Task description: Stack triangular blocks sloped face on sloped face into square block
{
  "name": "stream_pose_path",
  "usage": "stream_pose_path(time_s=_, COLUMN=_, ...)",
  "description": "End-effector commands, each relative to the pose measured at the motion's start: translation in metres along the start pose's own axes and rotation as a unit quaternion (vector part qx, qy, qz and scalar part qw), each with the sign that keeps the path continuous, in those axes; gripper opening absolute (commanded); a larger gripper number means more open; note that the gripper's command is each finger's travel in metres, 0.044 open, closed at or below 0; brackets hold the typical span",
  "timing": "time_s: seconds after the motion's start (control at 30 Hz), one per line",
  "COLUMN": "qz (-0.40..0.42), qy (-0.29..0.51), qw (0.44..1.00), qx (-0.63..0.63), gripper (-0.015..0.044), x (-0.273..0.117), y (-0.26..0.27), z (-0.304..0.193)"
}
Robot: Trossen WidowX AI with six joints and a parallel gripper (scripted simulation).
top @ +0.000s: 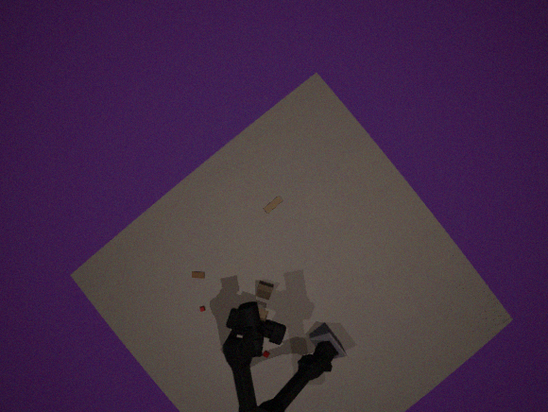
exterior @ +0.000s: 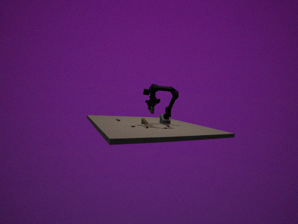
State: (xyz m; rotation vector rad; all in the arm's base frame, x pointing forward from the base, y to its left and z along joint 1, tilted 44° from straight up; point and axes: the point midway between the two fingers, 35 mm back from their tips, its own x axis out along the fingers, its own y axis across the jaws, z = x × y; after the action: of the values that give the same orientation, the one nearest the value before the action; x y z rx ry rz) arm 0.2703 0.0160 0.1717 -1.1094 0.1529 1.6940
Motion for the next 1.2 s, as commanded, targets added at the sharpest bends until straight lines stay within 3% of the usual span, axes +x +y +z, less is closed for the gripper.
stream_pose_path(time_s=0.0, qz=-0.001, qy=-0.002, qw=1.000, qx=-0.018, gripper=0.0000, x=0.000, y=0.000, z=0.003)
stream_pose_path(time_s=0.63, qz=-0.002, qy=-0.002, qw=1.000, qx=-0.019, gripper=0.0000, x=0.071, y=0.000, z=-0.026)
stream_pose_path(time_s=1.17, qz=-0.002, qy=-0.002, qw=1.000, qx=-0.019, gripper=0.0000, x=0.102, y=-0.002, z=-0.038)
